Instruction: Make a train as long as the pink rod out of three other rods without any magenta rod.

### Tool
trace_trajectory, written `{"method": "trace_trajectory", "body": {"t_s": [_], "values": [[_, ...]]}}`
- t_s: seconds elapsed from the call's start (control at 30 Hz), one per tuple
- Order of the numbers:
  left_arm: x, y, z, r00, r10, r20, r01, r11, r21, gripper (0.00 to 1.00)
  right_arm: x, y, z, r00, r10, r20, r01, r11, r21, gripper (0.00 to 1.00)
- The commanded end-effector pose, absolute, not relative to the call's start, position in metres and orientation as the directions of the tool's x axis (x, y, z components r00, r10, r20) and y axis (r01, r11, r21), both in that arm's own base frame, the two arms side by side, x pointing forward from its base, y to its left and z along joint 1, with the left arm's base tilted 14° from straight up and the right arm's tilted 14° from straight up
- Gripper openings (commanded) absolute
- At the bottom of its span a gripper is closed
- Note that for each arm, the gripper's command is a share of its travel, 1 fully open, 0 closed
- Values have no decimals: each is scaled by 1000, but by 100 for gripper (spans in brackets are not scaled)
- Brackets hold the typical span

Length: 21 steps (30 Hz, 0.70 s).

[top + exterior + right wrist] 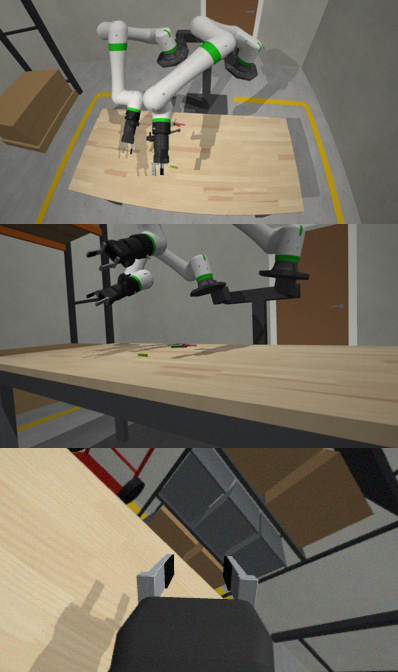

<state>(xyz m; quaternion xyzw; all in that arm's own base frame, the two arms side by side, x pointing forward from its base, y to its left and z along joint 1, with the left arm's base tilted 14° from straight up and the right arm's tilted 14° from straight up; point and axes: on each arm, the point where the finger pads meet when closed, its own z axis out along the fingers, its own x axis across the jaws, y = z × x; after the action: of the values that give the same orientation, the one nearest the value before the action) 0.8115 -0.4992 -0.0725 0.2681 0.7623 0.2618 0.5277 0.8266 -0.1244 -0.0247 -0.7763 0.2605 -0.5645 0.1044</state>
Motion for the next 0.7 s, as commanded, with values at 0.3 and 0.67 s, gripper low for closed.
{"method": "trace_trajectory", "body": {"t_s": [0.3, 0.67], "values": [[845, -420, -51, -386, 682, -621, 78, 695, 715, 100, 827, -124, -23, 226, -522, 823, -286, -843, -456, 100], [879, -287, -22, -533, 651, -541, 16, 647, 763, 100, 827, -124, -23, 226, -522, 823, -286, -843, -456, 100]]}}
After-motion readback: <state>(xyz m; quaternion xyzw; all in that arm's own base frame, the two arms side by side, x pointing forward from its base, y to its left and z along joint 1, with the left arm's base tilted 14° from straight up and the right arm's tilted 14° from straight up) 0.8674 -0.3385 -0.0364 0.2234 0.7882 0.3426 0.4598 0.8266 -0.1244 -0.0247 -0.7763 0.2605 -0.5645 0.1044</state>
